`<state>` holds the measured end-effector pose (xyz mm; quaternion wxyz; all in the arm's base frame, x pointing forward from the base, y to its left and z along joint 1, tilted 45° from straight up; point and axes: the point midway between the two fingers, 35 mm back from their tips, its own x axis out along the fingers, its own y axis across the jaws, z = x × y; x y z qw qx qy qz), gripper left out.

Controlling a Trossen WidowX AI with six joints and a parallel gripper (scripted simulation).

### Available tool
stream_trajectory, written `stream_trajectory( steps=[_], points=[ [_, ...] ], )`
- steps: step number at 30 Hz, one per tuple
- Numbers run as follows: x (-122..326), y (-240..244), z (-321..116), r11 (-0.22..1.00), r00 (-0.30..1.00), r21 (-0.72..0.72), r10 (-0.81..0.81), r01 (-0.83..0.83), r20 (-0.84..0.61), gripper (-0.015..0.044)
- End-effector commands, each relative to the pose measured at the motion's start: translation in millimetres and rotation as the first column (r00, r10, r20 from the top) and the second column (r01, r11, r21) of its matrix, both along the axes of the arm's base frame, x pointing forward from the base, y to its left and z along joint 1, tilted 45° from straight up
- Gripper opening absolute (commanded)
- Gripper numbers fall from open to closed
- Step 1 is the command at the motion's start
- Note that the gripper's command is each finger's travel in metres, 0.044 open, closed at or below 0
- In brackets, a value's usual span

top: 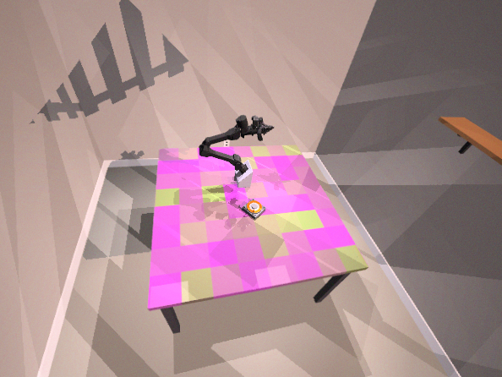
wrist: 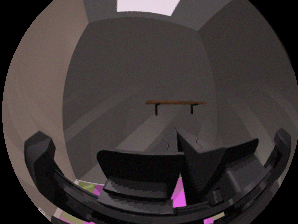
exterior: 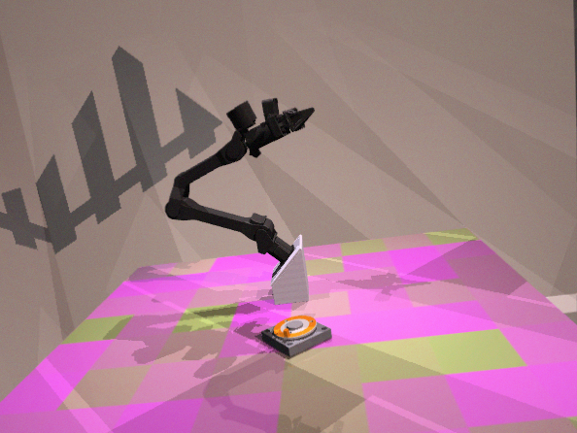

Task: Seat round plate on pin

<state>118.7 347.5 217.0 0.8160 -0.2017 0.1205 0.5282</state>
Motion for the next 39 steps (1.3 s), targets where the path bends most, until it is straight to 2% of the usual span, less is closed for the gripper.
stream_trajectory(
  steps=[1, 4, 8, 11, 16, 19, 25, 27, 29, 31, 39],
  points=[
    [60.2, -18.7, -30.2, 0.966, 0.973, -0.134, -0.228, 0.221, -0.038, 0.0000],
    [87.6, -32.2, -42.7, 0.931, 0.945, -0.193, -0.323, 0.309, -0.046, 0.0000],
    [150.3, -79.7, -76.0, 0.786, 0.826, -0.347, -0.561, 0.511, -0.056, 0.0000],
    [170.8, -103.7, -90.4, 0.701, 0.753, -0.413, -0.656, 0.582, -0.052, 0.0000],
    [216.7, -190.1, -130.7, 0.385, 0.481, -0.589, -0.877, 0.710, 0.006, 0.0000],
    [225.8, -222.4, -142.8, 0.263, 0.374, -0.643, -0.926, 0.719, 0.040, 0.0000],
    [231.1, -341.9, -176.7, -0.188, -0.008, -0.783, -0.974, 0.593, 0.228, 0.0000],
    [229.2, -355.7, -179.7, -0.235, -0.047, -0.792, -0.966, 0.563, 0.254, 0.0000],
    [222.5, -389.4, -186.5, -0.345, -0.133, -0.807, -0.938, 0.479, 0.321, 0.0000],
    [219.1, -402.5, -188.8, -0.384, -0.163, -0.810, -0.923, 0.442, 0.349, 0.0000],
    [222.1, -410.6, -200.5, -0.384, -0.163, -0.810, -0.923, 0.443, 0.348, 0.0000]
  ],
)
